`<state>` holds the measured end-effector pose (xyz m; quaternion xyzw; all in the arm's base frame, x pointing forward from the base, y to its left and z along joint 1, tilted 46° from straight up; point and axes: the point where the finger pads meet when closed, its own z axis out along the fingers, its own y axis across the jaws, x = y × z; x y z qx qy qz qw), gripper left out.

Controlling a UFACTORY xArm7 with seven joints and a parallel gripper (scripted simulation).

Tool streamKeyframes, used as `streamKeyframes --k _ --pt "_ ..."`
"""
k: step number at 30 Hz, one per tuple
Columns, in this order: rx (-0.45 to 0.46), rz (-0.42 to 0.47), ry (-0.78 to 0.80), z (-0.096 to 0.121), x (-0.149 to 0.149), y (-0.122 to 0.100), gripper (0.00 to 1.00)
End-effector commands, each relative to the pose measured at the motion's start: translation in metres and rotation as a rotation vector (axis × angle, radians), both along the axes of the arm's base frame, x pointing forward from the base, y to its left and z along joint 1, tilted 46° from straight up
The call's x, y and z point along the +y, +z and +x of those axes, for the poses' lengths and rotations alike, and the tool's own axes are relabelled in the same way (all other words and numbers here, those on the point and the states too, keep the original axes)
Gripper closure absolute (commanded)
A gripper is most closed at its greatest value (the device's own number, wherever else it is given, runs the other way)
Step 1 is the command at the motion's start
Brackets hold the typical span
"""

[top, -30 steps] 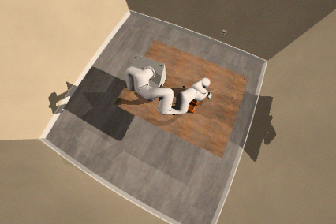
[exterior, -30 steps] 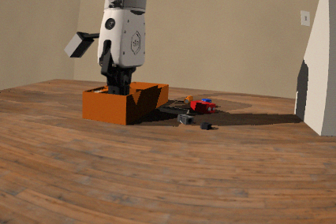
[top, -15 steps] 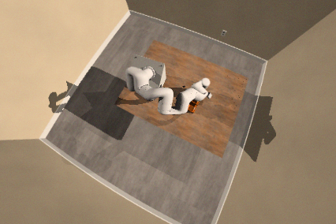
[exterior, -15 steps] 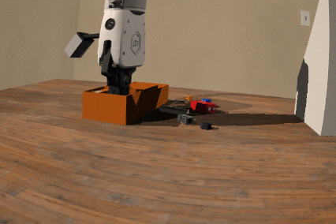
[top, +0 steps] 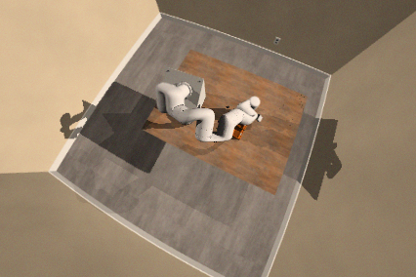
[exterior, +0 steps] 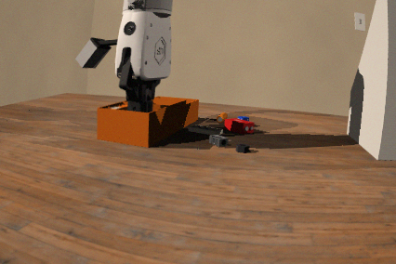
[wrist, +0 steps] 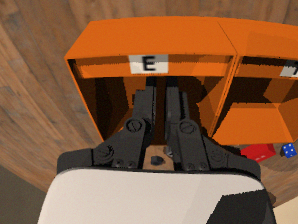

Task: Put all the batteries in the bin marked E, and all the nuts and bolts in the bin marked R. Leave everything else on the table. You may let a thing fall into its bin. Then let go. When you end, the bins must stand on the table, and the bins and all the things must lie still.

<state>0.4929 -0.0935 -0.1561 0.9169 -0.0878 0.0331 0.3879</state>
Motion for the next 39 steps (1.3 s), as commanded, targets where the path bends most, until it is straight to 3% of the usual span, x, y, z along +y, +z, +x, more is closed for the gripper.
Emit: streamKeyframes --k 1,32,39 --pt "-0.003 0.003 0.003 0.002 0.003 0.001 0.93" --pt "-0.003 0.003 0.003 0.002 0.023 0.02 0.93" --pt "-0.003 0.003 0.003 0.002 0.043 0.04 0.93"
